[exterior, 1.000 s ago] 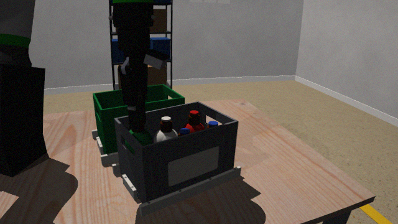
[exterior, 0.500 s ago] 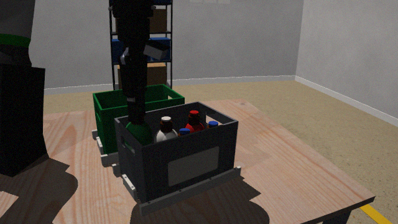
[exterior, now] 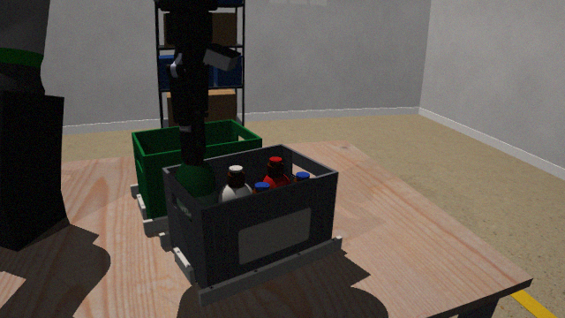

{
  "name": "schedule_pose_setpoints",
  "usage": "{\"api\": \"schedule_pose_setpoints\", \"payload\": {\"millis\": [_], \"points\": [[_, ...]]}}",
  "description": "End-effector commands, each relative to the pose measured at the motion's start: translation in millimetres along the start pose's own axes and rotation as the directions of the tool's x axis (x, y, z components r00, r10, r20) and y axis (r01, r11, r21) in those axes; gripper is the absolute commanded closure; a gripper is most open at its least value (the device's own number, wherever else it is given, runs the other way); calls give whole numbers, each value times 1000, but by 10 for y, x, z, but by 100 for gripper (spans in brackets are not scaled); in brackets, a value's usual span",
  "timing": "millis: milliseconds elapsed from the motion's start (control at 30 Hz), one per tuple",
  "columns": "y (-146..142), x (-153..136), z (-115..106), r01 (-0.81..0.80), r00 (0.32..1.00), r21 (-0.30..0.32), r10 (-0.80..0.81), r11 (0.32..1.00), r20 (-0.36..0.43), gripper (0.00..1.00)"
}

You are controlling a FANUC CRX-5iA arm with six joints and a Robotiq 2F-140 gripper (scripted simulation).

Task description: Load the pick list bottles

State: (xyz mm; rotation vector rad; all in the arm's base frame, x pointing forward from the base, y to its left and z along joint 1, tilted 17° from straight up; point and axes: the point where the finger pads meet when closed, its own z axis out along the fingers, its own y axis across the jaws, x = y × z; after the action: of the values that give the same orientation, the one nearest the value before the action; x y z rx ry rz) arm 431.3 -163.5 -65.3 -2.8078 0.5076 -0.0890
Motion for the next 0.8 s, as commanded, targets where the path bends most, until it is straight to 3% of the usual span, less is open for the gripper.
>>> {"api": "schedule_pose_setpoints", "payload": {"millis": [0,767], "points": [[2,9,-42,1,1000,-1,-1,1000,-2,90],[3,8,-392,1,1000,-1,-1,1000,-2,90]]}}
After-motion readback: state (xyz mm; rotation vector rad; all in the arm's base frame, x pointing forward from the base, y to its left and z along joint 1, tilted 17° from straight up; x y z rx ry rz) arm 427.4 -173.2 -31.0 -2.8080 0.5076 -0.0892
